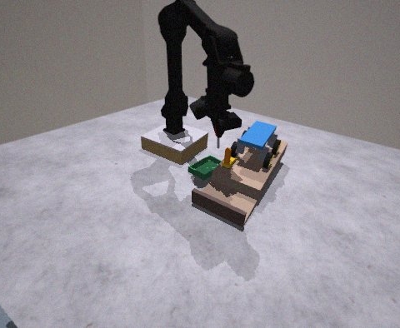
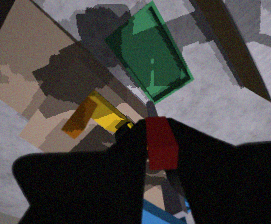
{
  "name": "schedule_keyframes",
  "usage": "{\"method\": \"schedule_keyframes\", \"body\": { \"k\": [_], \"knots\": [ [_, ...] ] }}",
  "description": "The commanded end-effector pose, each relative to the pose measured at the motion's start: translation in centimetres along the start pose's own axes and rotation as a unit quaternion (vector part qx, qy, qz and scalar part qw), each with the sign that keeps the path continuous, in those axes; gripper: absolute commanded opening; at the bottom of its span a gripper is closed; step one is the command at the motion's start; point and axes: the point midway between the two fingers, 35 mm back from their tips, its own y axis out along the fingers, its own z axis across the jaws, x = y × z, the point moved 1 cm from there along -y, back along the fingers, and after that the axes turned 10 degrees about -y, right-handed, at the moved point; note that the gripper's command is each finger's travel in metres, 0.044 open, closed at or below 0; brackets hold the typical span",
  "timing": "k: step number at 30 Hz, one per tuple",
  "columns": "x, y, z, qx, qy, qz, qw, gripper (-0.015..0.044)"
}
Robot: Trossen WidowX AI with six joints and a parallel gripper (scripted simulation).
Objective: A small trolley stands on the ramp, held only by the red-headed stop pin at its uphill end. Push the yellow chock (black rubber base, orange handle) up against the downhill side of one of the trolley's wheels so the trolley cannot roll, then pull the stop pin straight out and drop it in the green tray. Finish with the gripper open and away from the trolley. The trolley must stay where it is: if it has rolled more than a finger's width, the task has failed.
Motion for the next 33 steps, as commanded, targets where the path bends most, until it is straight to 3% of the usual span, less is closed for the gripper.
{"method": "schedule_keyframes", "body": {
  "k": [1, 14, 33],
  "knots": [
    [-0.02, 0.05, -0.19, 0.009, 0.055, -0.006, 0.998, 0.0000],
    [-0.35, 0.12, -0.27, 0.022, 0.251, -0.039, 0.967, 0.0000],
    [-0.79, 0.12, -0.30, 0.062, 0.483, -0.068, 0.871, 0.0000]
  ]
}}
